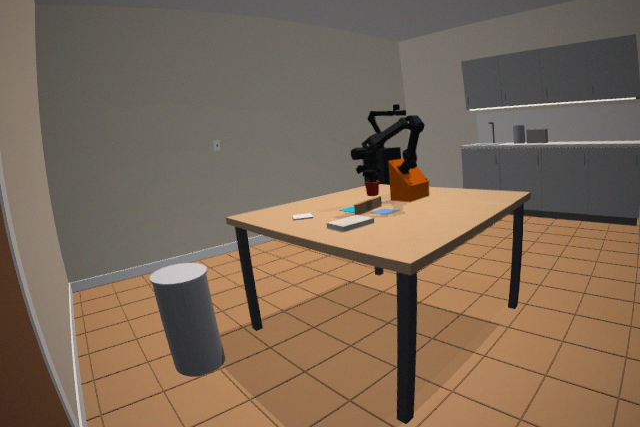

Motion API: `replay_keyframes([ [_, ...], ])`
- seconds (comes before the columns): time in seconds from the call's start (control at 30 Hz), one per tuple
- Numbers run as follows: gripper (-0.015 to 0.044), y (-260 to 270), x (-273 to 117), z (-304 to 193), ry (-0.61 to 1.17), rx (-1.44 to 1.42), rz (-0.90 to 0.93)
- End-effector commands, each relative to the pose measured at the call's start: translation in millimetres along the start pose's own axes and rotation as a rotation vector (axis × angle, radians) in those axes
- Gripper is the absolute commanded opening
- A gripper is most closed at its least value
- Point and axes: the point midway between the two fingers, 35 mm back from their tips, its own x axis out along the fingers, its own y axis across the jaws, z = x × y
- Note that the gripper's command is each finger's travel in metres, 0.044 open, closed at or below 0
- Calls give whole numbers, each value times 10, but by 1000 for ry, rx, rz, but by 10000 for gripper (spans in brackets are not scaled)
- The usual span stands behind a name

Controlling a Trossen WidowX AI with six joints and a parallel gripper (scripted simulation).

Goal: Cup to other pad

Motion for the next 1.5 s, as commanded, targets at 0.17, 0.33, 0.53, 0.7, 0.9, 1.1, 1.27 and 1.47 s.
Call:
replay_keyframes([
  [0.17,0,-82,-3,206,0,-2,-6],
  [0.33,0,-122,-9,312,0,-2,-6],
  [0.53,0,-170,-16,438,-1,-2,-6],
  [0.7,0,-210,-21,543,-1,-2,-6],
  [0.9,0,-260,-27,669,-2,-3,-6],
  [1.1,0,-311,-32,794,-3,-3,-6],
  [1.27,0,-355,-35,898,-3,-3,-6],
  [1.47,0,-411,-37,1021,-4,-3,-6],
])
